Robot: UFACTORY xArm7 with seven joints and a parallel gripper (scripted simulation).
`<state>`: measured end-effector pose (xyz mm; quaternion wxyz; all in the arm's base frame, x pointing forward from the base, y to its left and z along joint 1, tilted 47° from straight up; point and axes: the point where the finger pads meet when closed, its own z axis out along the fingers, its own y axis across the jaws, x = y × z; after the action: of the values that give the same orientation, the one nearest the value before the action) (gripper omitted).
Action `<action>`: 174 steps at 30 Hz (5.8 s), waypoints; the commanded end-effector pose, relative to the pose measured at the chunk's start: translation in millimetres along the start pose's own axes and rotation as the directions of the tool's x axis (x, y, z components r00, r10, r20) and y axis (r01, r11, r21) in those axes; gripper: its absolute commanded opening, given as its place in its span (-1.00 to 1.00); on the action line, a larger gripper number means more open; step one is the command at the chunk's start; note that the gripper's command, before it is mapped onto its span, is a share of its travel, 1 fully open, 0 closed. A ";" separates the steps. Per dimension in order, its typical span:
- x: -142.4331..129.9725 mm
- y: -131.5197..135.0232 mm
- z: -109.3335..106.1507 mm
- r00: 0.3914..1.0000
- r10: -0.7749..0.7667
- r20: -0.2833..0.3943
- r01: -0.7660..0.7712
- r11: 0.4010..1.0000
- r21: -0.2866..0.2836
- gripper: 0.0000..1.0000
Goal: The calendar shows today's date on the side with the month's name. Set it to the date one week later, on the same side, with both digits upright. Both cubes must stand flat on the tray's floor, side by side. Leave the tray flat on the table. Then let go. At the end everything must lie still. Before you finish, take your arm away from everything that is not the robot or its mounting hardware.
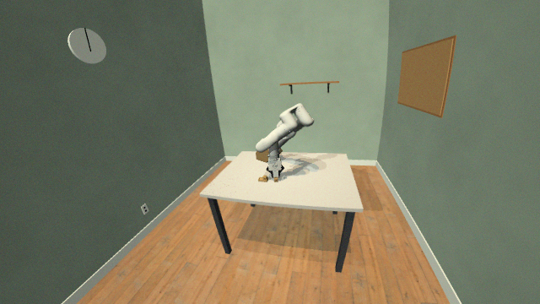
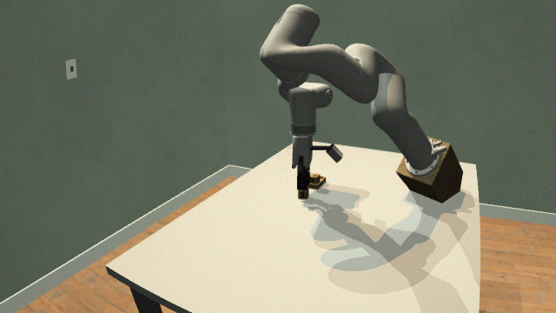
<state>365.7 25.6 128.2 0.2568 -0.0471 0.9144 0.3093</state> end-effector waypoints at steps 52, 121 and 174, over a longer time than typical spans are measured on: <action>-1.5 -1.6 -0.9 1.000 0.000 0.002 0.000 1.000 0.002 -0.05; 0.9 1.7 -48.7 0.966 0.003 0.259 0.002 1.000 -0.018 -0.05; 11.0 -1.5 -46.0 0.818 -0.001 0.576 0.000 1.000 0.002 -0.05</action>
<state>336.1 -1.5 153.3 0.5203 0.0481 0.7946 0.3091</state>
